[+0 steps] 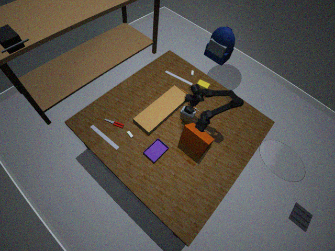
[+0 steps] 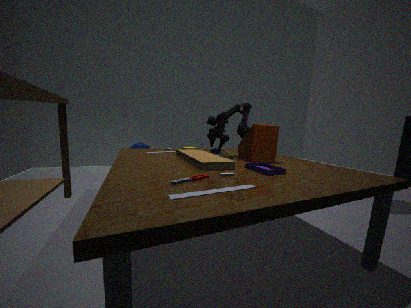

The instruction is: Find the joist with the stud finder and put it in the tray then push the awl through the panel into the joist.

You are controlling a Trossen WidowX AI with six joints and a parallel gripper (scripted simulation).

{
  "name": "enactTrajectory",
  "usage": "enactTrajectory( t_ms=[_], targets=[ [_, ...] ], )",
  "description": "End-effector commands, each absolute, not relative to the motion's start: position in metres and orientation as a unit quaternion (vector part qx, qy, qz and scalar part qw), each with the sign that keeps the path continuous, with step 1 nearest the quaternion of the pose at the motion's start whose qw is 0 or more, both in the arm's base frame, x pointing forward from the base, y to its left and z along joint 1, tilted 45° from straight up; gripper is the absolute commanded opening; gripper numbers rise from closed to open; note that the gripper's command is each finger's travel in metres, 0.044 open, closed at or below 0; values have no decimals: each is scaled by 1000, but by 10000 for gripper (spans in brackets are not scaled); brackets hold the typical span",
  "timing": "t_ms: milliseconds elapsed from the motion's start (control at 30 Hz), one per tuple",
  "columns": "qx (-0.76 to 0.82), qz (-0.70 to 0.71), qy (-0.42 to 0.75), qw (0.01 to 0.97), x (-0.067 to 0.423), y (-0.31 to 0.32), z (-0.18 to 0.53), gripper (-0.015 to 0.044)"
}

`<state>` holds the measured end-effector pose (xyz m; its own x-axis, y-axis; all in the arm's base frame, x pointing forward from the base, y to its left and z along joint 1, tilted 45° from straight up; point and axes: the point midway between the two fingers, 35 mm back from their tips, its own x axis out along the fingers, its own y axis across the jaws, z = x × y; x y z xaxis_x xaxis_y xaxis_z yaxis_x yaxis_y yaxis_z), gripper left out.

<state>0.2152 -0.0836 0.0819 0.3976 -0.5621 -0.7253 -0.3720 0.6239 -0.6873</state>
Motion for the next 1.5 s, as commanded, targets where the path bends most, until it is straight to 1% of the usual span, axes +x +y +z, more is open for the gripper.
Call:
enactTrajectory(
  t_ms=[0,700,833,1467],
  targets=[
    [-429,-63,547,717,216,-88,75,440],
    [-432,-64,545,716,219,-110,54,440],
    [-432,-64,545,716,219,-110,54,335],
    [-432,-64,545,716,219,-110,54,208]
  ],
)
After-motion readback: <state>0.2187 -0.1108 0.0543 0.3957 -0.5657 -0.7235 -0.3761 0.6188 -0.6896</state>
